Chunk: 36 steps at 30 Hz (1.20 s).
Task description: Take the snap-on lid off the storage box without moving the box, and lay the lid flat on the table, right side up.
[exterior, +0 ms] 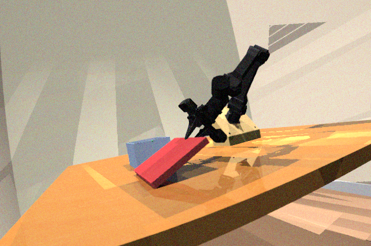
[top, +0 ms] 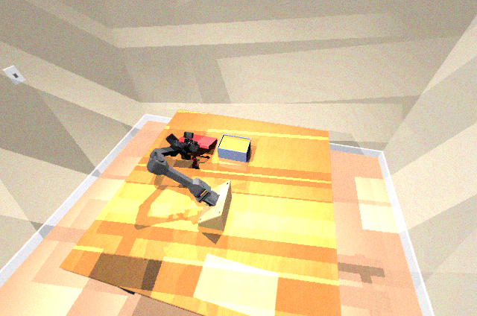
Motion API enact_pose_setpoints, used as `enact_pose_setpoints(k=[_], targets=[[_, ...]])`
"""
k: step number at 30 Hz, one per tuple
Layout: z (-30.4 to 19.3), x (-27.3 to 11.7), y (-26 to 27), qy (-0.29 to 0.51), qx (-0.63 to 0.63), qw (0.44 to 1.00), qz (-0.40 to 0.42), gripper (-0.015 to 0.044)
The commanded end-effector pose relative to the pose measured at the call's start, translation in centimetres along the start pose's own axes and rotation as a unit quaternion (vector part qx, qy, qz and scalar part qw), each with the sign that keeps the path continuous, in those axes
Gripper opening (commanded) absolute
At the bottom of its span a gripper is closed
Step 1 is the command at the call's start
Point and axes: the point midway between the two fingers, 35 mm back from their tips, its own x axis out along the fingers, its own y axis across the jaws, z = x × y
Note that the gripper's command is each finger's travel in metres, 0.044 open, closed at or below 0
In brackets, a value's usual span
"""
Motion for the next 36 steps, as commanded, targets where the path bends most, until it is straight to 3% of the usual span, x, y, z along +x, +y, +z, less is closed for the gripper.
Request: enact_pose_setpoints(k=[1,20,30,32,36], targets=[[0.7,0.7,-1.3,-0.009,0.001,1.0,-0.015,0.0],[0.7,1.7,-2.5,-0.009,0.001,1.0,-0.015,0.0],[0.0,1.0,-1.3,-0.009,0.001,1.0,-0.015,0.0262],[0.0,1.0,-1.3,-0.009,0.001,1.0,-0.015,0.0275],[0.1,0.5,-1.8,-0.009,0.001,1.0,-0.015,0.038]])
